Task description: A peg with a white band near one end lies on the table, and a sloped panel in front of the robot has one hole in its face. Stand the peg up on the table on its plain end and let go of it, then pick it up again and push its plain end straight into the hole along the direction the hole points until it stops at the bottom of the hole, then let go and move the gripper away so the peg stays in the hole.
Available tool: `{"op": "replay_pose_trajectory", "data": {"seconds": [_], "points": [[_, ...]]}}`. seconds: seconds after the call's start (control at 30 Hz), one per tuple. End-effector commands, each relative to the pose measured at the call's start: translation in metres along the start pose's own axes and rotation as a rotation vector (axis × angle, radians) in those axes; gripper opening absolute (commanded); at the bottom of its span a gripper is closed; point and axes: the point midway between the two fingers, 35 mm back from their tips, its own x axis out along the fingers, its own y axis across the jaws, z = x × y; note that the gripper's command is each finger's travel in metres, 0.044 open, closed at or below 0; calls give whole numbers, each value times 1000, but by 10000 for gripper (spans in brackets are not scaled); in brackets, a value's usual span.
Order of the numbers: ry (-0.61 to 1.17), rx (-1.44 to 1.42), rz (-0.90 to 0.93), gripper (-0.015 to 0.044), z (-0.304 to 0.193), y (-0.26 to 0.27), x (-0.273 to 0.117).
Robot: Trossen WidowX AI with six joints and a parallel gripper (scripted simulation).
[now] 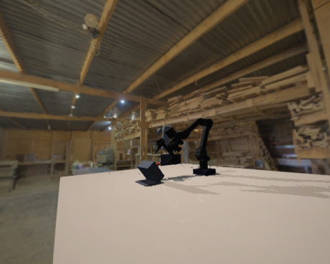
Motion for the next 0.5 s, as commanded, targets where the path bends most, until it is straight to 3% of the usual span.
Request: {"op": "replay_pose_trajectory", "data": {"seconds": [0.0, 0.47], "points": [[-4, -3, 0, 440, 0, 0, -5], [-2, -2, 1, 440, 0, -1, -19]]}}
